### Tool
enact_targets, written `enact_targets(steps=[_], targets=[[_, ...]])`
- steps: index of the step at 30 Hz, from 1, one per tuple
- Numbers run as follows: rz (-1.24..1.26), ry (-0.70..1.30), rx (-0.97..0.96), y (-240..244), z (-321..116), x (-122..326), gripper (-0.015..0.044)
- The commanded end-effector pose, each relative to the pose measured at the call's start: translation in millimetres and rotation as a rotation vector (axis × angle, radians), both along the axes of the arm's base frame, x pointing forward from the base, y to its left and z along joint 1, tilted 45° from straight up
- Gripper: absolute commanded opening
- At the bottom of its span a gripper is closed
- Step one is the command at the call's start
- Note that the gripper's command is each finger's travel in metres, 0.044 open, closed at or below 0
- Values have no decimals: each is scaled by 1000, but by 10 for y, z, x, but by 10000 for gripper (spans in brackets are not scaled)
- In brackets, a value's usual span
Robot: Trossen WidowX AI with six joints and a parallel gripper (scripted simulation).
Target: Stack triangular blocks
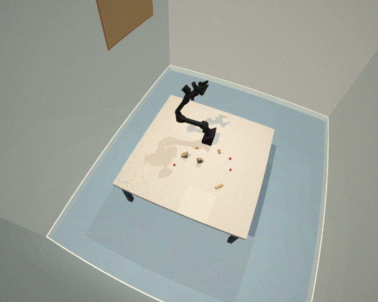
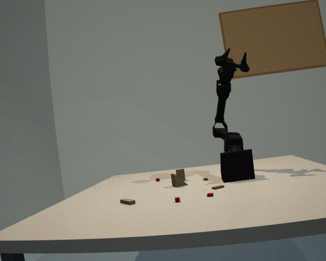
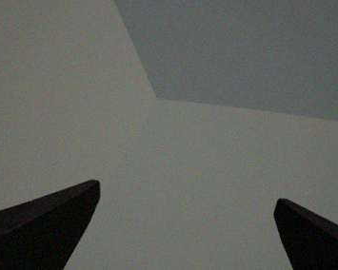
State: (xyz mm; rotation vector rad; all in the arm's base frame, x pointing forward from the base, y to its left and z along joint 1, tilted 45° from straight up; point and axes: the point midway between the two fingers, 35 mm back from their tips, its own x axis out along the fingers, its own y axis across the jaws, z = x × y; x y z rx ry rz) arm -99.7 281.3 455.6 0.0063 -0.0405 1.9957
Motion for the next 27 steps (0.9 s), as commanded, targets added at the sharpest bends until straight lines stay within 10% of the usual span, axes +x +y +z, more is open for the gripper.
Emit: enact_targets(steps=[1,15,27], targets=[[-170,-89,-116,327,-396,344,440],[-734,-389,-646,604,-1806,2062,440],[-971,-676,-1348,-391,-2892,3317,440]])
